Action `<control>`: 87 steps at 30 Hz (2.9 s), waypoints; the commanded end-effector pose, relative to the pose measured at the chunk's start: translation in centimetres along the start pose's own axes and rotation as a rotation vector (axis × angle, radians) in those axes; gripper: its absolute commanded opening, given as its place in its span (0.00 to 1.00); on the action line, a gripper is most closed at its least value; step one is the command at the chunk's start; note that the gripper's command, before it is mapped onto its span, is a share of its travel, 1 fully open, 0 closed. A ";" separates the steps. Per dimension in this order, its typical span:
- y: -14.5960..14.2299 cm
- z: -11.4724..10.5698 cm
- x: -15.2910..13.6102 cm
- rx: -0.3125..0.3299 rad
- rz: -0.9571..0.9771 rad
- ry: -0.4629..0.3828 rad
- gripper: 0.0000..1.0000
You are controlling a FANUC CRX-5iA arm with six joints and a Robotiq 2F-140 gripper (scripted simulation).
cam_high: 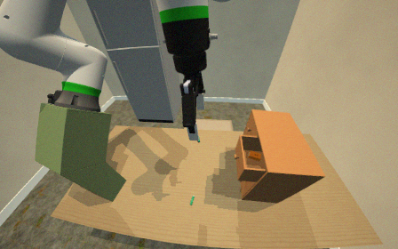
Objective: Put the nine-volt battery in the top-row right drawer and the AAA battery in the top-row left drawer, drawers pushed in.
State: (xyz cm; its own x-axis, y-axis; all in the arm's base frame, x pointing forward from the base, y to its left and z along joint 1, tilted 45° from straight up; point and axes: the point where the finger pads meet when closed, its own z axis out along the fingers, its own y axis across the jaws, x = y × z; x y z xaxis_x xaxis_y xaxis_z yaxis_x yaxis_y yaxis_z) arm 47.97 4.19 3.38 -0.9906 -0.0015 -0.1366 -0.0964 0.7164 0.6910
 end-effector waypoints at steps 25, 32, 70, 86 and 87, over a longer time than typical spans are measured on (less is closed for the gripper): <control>-0.2 -0.1 0.6 -0.008 0.001 0.075 1.00; -2.9 0.5 8.8 -0.008 0.001 0.075 1.00; -3.1 5.8 4.9 -0.008 0.003 -0.522 1.00; -3.1 8.7 2.4 -0.007 0.005 -0.852 1.00; -3.1 8.9 2.2 -0.008 0.004 -0.873 1.00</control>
State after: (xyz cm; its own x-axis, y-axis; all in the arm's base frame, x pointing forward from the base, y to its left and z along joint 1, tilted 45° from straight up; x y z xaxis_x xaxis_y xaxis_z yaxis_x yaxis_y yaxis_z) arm 46.56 7.03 -5.07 -0.6590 0.4891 -0.5714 -0.0530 0.7276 0.6839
